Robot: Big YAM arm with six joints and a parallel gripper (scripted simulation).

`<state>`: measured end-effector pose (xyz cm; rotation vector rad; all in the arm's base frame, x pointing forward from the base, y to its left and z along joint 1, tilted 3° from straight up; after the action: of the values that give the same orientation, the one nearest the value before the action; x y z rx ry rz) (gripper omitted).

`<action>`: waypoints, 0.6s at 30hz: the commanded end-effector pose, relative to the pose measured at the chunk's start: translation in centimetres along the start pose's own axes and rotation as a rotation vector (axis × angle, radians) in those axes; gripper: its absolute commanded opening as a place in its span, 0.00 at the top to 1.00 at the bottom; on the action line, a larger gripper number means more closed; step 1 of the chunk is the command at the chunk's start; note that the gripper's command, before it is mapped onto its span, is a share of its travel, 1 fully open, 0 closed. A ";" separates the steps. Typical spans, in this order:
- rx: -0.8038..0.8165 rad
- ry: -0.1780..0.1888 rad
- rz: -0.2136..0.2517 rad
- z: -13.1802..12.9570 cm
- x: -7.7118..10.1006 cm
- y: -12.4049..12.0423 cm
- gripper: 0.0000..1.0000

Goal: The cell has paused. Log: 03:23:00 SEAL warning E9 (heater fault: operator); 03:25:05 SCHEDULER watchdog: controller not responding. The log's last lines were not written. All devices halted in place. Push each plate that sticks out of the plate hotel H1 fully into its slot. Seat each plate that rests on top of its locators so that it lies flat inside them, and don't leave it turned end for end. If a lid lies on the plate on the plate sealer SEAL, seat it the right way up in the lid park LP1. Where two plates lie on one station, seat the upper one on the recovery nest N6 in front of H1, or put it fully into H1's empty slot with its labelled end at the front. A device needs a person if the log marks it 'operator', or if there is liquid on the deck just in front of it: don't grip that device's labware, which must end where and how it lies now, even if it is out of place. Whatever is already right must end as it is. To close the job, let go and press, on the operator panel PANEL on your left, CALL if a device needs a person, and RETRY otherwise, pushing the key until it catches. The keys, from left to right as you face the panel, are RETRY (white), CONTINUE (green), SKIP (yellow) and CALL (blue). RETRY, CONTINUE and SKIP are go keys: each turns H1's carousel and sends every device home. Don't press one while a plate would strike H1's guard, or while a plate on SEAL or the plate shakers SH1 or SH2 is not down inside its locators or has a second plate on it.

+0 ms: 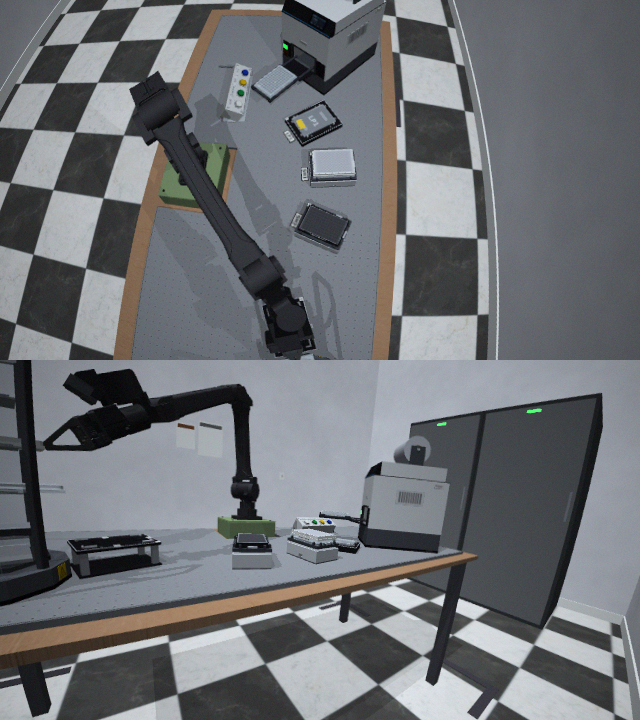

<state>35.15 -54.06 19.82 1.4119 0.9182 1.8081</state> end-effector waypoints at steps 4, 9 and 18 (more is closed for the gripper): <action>-0.006 0.003 -0.027 0.5 -0.9 2.8 1.00; -0.006 0.003 -0.027 0.5 -1.1 2.9 1.00; -0.006 0.004 -0.027 0.7 -1.4 3.1 1.00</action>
<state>35.34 -54.81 19.79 1.4121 0.9180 1.8079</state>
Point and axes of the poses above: the point where the finger pads meet when closed, its own x axis back along the fingers, its own z axis across the jaws, y = z × x, the point moved 5 cm from there along x, back along the fingers, and after that the axes turned 14 degrees about -x, right-handed, at the moved point
